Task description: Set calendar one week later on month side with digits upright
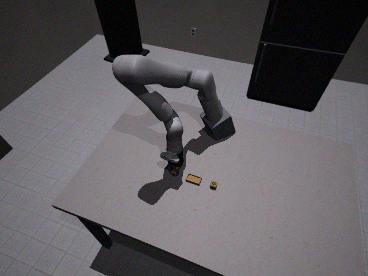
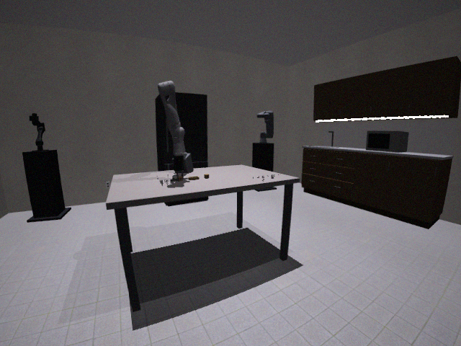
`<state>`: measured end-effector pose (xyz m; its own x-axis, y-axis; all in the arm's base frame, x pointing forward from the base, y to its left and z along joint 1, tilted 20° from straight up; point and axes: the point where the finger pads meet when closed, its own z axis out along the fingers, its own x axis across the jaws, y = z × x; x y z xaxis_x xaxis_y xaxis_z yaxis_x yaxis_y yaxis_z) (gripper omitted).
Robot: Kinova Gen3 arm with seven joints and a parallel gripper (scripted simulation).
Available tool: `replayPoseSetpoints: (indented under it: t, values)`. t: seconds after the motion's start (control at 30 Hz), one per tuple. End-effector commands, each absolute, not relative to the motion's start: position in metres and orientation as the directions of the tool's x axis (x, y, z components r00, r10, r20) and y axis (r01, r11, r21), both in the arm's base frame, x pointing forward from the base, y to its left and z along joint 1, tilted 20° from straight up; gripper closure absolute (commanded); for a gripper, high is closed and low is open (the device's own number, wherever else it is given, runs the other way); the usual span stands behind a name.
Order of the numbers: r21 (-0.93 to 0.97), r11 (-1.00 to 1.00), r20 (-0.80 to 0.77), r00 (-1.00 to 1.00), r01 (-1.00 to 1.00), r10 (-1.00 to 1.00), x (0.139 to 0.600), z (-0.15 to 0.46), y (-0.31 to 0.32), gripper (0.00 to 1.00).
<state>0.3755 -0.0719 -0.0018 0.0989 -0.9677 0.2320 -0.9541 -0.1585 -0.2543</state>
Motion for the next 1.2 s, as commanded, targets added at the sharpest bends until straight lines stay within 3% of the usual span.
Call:
replayPoseSetpoints:
  t: [0.0, 0.27, 0.3, 0.37, 0.5, 1.17]
  values:
    - [-0.255, -0.159, 0.232, 0.099, -0.954, -0.968, 0.3757, -0.0014, -0.0718, 0.43]
    - [-0.255, -0.159, 0.232, 0.099, -0.954, -0.968, 0.3757, -0.0014, -0.0718, 0.31]
    - [-0.255, -0.159, 0.232, 0.099, -0.954, -0.968, 0.3757, -0.0014, -0.0718, 0.25]
    - [-0.255, -0.159, 0.232, 0.099, -0.954, -0.968, 0.3757, -0.0014, -0.0718, 0.25]
    - [-0.255, -0.159, 0.232, 0.099, -0.954, -0.968, 0.3757, -0.0014, -0.0718, 0.13]
    - [-0.255, -0.159, 0.232, 0.099, -0.954, -0.968, 0.3754, -0.0003, -0.0716, 0.13]
